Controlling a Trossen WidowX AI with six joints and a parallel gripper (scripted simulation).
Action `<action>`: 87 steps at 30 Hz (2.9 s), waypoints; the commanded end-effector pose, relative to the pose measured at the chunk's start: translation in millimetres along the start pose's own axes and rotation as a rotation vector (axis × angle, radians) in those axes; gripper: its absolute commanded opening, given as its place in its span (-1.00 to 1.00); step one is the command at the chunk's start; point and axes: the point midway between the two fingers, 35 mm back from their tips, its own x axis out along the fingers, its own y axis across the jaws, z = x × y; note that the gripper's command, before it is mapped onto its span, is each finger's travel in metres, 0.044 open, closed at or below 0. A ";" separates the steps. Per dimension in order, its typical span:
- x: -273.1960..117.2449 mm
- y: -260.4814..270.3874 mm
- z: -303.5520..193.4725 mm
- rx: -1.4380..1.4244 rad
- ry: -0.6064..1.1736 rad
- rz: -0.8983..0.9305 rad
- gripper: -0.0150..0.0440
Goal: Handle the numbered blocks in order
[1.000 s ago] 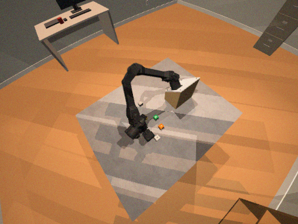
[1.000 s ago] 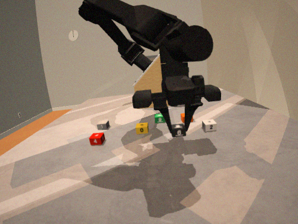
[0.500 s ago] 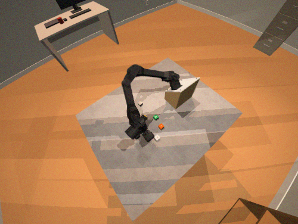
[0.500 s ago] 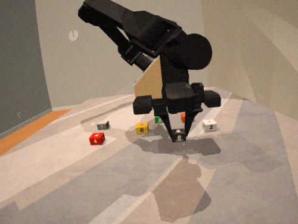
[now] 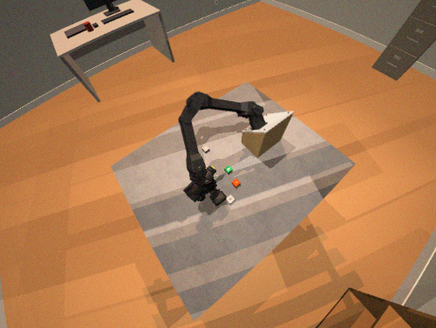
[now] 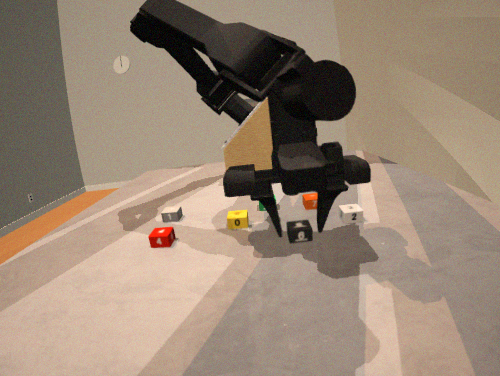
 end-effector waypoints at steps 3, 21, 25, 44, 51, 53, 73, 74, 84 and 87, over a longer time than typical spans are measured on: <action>0.3 -0.6 0.2 -0.006 -0.002 -0.005 0.86; -117.5 0.8 0.4 -0.006 -0.002 0.000 0.15; -117.5 0.8 0.4 -0.006 -0.002 0.000 -0.08; -118.3 45.5 -127.6 -0.011 0.002 0.006 -0.08; -113.7 46.2 -136.5 -0.011 0.003 0.004 0.00; -85.8 47.4 -134.4 -0.011 0.002 0.006 0.18; -17.2 45.0 -136.9 -0.010 0.002 0.000 0.86; -15.6 45.0 -137.0 -0.010 0.002 0.000 0.86; -0.1 44.4 -137.7 -0.010 0.003 -0.002 0.86; 0.9 44.4 -137.8 -0.010 0.003 -0.002 0.78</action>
